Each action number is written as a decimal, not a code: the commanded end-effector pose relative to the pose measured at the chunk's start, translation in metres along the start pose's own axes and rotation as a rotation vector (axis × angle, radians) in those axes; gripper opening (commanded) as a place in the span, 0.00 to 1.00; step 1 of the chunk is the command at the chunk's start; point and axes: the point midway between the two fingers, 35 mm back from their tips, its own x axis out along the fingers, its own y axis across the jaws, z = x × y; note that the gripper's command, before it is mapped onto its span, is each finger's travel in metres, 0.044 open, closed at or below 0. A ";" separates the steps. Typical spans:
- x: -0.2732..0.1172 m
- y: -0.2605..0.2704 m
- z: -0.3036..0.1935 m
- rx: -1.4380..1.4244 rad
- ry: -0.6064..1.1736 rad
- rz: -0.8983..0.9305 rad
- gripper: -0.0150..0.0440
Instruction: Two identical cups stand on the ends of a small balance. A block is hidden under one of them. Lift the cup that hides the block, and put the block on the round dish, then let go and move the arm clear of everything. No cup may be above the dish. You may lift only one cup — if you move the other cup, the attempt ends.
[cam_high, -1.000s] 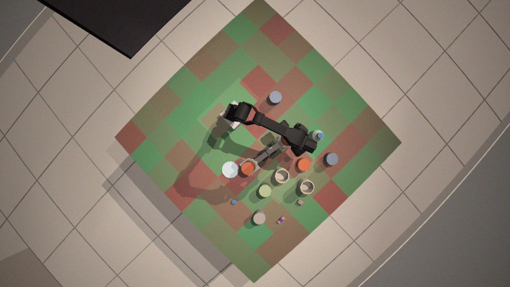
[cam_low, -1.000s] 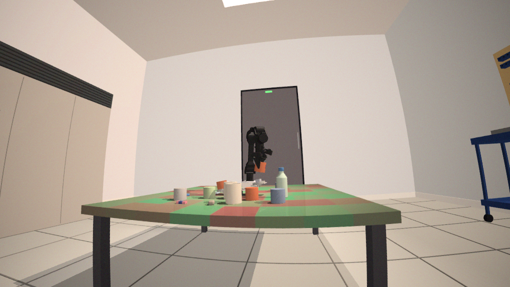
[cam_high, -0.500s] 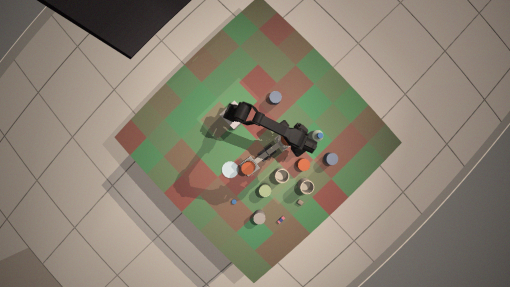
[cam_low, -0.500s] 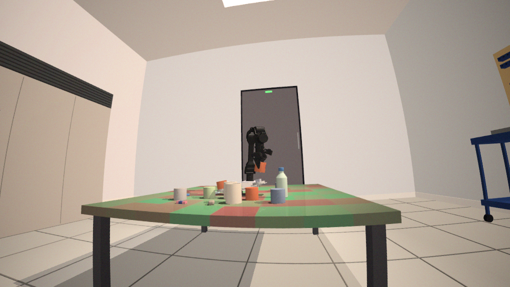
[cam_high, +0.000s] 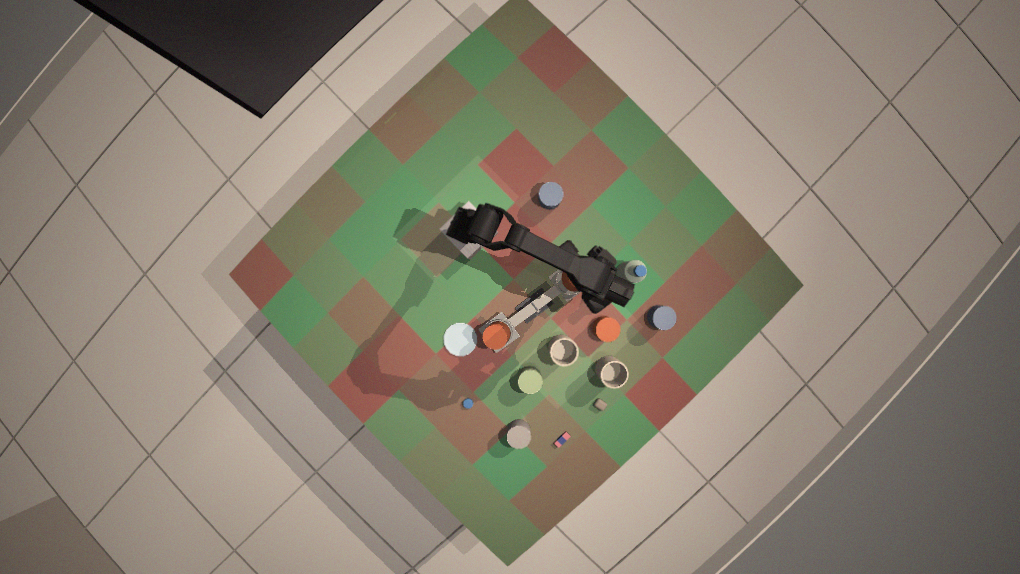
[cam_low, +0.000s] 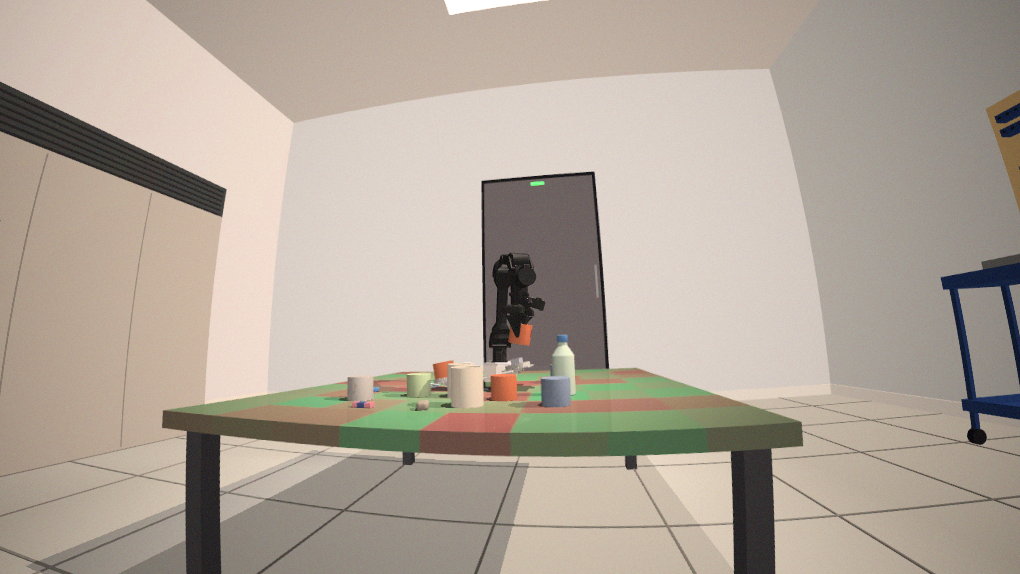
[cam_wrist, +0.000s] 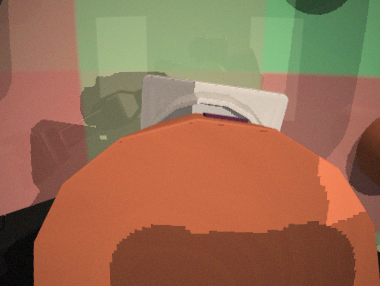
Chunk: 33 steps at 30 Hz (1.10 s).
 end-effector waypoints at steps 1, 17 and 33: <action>0.000 0.000 0.000 0.000 -0.001 -0.001 0.25; 0.033 0.030 0.045 -0.001 -0.006 -0.004 0.25; 0.091 0.109 0.105 -0.003 -0.021 -0.006 0.25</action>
